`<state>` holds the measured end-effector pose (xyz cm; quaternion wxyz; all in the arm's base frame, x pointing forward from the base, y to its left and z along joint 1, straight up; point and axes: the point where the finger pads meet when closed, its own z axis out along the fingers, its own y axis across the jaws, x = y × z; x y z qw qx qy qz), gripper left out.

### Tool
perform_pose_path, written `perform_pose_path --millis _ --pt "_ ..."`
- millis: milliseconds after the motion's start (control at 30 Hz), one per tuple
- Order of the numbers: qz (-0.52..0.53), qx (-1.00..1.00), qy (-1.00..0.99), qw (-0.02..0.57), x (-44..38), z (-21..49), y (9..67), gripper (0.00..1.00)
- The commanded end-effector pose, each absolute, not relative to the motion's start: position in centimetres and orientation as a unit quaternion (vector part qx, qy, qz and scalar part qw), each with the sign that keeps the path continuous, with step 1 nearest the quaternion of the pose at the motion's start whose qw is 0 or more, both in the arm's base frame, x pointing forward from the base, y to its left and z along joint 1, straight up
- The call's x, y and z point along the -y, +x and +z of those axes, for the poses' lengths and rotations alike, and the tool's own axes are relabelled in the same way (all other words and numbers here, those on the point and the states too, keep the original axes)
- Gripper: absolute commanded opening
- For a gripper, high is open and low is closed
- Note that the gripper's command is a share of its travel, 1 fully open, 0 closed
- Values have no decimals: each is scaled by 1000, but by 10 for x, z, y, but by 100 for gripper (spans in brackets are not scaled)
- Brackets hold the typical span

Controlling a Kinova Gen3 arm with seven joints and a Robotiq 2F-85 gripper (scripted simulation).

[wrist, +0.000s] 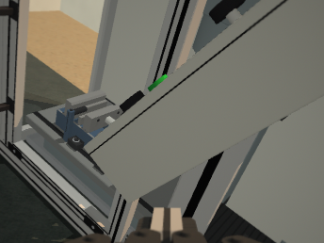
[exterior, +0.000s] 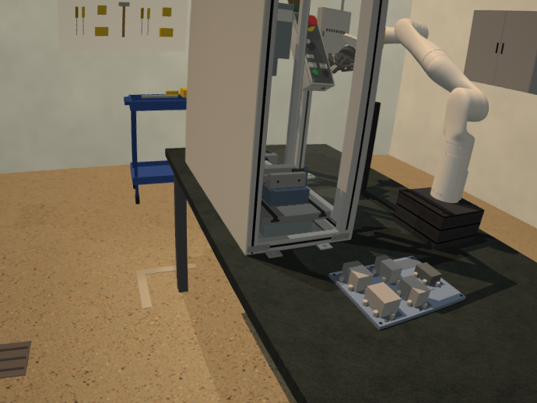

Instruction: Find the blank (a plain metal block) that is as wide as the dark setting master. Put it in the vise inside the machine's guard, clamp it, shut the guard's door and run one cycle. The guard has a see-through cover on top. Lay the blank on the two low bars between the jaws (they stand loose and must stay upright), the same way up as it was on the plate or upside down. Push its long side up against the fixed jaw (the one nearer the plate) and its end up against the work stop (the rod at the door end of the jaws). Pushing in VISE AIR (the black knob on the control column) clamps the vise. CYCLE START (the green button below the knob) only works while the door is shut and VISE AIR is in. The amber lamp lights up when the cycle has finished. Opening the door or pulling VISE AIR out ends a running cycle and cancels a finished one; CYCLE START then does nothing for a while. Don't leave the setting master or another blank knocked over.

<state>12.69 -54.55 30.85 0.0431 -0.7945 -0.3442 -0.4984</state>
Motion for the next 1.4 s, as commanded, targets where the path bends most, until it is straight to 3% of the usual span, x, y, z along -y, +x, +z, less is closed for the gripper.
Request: perform_pose_path --millis 0,133,300,700,867,1267,1367 --pt "-483 341 -806 22 542 315 126 10" --pt "-483 341 -806 22 542 315 126 10" --pt "-383 341 -858 23 510 363 111 10" --pt "-383 341 -858 23 510 363 111 10" --pt "-277 334 -901 17 478 411 95 10" --pt "-277 334 -901 17 478 411 95 10" --pt "-212 328 -920 13 459 440 86 10"
